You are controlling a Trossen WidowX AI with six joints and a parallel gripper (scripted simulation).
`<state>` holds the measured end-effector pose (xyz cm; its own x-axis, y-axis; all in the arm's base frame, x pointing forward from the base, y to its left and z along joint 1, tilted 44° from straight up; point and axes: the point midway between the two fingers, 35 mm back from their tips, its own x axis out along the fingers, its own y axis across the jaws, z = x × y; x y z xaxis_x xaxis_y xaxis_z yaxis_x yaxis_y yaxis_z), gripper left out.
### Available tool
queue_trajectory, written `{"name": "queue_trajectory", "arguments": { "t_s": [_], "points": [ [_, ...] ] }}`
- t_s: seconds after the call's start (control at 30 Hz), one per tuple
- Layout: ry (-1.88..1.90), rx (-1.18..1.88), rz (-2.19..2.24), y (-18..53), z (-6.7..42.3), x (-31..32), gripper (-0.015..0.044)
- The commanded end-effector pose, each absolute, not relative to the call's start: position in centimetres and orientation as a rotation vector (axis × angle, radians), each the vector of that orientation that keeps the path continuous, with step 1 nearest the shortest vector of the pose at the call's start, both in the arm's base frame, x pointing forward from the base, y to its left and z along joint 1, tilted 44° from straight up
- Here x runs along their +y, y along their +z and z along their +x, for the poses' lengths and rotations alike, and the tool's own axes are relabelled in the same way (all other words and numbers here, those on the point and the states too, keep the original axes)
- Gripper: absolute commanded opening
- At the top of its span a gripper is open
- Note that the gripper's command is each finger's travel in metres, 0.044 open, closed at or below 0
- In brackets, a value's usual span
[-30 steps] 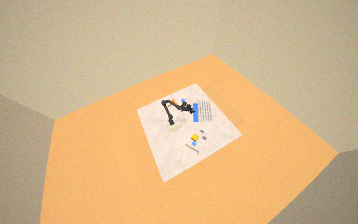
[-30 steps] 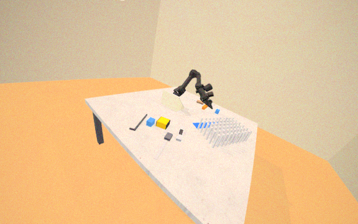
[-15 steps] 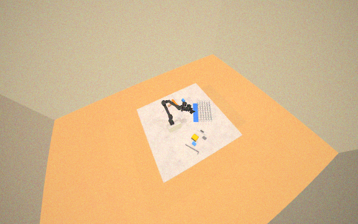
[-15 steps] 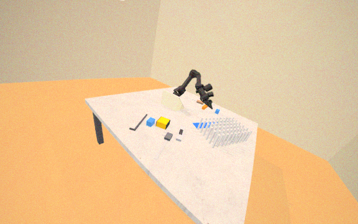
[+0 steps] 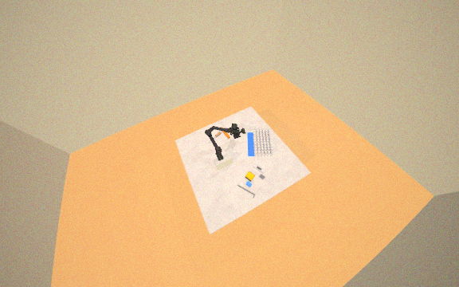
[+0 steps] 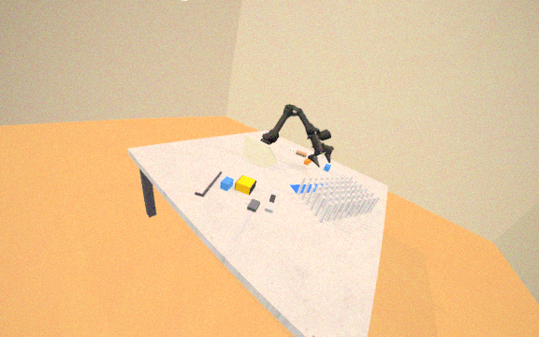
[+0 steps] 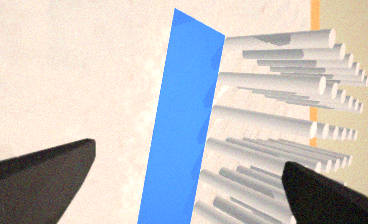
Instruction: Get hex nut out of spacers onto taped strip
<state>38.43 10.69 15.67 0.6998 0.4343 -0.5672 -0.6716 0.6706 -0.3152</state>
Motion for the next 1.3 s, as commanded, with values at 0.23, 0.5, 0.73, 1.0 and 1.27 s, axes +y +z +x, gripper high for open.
{"name": "queue_trajectory", "arguments": {
  "t_s": [0.23,0.5,0.73,1.0,1.27],
  "points": [
    [1.208,0.011,-1.351,23.9,30.6,21.7,0.0440],
    [1.504,-0.449,-1.740,27.6,22.5,25.7,0.0440],
    [1.699,-1.020,-1.947,31.0,13.9,27.9,0.0440],
    [1.718,-1.122,-1.968,31.4,12.5,27.9,0.0440],
    [1.719,-1.122,-1.968,31.0,12.2,27.5,0.0440]
  ]
}}
